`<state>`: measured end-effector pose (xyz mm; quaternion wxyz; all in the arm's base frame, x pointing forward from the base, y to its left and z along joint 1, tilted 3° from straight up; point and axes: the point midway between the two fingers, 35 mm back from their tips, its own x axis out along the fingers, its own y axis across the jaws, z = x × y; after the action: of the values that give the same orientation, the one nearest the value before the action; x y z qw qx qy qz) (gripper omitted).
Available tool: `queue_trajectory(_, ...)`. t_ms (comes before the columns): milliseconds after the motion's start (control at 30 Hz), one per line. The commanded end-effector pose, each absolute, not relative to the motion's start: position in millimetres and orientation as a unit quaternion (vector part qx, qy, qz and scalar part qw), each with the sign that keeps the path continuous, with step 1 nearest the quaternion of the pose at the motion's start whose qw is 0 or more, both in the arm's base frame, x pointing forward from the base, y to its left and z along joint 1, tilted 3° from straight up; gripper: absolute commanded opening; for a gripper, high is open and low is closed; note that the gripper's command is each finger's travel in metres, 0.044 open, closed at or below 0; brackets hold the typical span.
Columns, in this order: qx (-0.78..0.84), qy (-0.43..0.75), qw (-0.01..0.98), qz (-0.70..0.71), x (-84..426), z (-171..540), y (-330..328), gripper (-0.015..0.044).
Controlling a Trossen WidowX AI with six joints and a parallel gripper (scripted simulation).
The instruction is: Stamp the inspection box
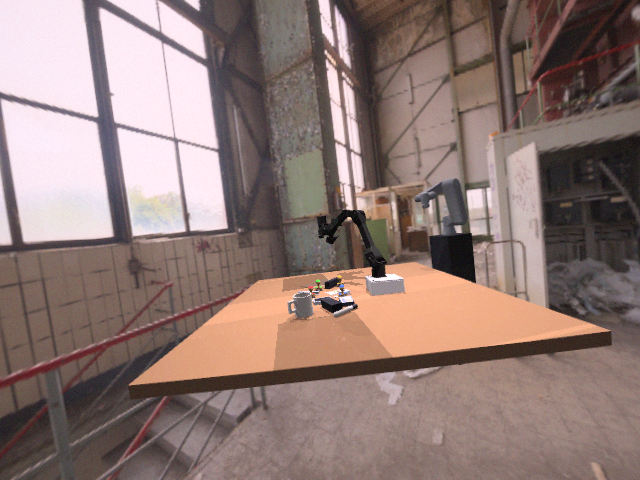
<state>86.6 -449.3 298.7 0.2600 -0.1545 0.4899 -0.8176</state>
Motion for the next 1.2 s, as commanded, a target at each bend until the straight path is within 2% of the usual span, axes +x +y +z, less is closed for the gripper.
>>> queue_trajectory(0,-0.158,0.492,0.264,-0.815,89,298,-450,0.0374)
queue_trajectory(200,-0.237,0.539,0.399,-0.703,159,264,-458,0.0216)
queue_trajectory(500,-0.281,0.603,0.594,-0.452,268,180,-411,0.0216)
queue_trajectory(700,-0.257,0.634,0.666,-0.298,309,133,-353,0.0216)
queue_trajectory(967,-0.173,0.676,0.711,-0.087,331,84,-248,0.0216)
queue_trajectory(1167,-0.088,0.707,0.701,0.042,317,69,-170,0.0216)
